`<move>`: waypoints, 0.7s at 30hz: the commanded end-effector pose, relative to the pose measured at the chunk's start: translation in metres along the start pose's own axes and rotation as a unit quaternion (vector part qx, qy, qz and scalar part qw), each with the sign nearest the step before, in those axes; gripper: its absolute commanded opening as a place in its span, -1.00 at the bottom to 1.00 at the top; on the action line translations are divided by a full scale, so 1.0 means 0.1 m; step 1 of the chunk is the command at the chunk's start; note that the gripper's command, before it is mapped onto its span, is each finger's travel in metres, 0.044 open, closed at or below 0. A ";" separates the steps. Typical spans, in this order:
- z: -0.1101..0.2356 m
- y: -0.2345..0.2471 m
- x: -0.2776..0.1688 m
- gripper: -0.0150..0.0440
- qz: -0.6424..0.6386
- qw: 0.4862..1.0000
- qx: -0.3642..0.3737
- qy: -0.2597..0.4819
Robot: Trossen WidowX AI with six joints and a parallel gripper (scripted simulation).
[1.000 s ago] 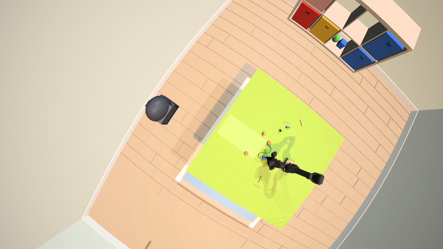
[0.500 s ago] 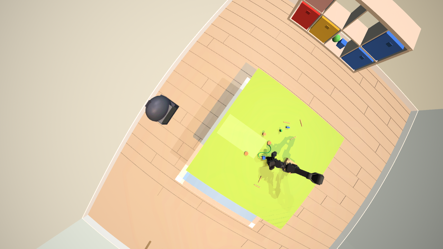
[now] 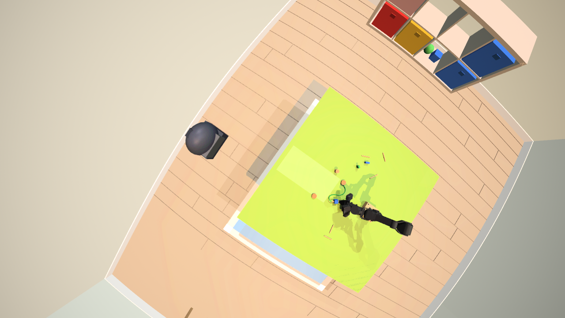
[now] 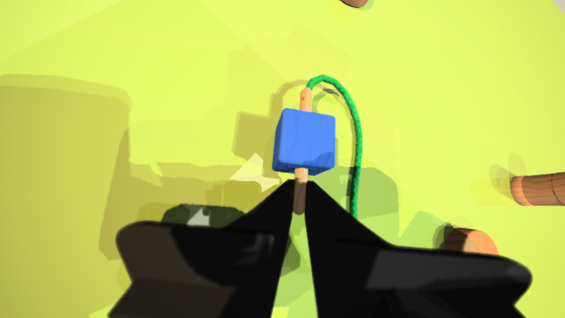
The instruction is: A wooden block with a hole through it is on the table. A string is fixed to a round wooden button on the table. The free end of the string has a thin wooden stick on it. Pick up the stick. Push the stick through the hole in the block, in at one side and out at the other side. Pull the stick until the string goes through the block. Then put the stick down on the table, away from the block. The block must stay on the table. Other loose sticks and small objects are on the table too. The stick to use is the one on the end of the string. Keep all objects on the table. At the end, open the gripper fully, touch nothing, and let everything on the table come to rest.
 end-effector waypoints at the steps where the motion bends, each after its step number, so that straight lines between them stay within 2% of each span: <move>1: -0.01 0.01 -0.01 -0.49 0.001 1.000 0.000 0.000; 21: 0.00 0.01 -0.08 -0.49 -0.001 1.000 -0.004 -0.008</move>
Point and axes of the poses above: the point midway between the two fingers, 35 mm back from their tips, its own z axis back along the fingers, its own y axis across the jaws, x = y × z, the point moved 7 cm from there along z, back along the fingers, and after that the axes turned 2 degrees about -z, right-handed, at the moved point
